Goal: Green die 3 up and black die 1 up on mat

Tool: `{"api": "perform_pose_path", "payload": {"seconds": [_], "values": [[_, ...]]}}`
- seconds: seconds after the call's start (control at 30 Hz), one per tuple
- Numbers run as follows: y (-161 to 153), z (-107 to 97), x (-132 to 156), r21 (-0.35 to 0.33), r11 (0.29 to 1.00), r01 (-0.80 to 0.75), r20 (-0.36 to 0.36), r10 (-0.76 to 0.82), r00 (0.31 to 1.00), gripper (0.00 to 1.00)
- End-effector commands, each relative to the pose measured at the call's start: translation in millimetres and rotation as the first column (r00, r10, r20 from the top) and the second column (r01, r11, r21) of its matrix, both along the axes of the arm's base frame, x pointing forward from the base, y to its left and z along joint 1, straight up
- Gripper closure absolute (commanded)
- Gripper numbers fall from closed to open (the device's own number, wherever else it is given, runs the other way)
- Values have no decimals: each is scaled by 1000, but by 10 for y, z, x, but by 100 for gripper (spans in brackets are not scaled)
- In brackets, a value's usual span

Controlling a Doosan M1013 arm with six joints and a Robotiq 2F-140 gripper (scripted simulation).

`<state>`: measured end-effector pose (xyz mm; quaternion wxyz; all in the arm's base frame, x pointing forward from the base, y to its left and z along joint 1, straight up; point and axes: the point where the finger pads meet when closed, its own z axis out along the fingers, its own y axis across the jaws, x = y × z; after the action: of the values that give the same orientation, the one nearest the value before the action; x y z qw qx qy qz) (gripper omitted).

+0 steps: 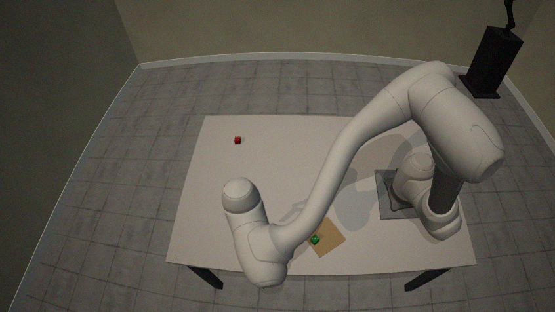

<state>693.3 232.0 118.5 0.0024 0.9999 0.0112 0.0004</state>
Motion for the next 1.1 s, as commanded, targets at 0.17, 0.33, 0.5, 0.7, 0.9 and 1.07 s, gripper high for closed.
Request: {"api": "perform_pose_path", "payload": {"seconds": [0.17, 0.33, 0.5, 0.7, 0.9, 1.07], "values": [[-8, -29, -7, 10, 941, -339, -1, 339, 941, 0], [-12, -46, -11, 10, 858, -514, 0, 514, 858, 0], [-16, -62, -14, 10, 759, -651, 1, 651, 759, 0], [-18, -70, -16, 10, 693, -720, 1, 720, 694, 0], [-18, -71, -16, 10, 690, -723, 1, 724, 690, 65], [-18, -71, -16, 10, 690, -723, 1, 724, 690, 65]]}}
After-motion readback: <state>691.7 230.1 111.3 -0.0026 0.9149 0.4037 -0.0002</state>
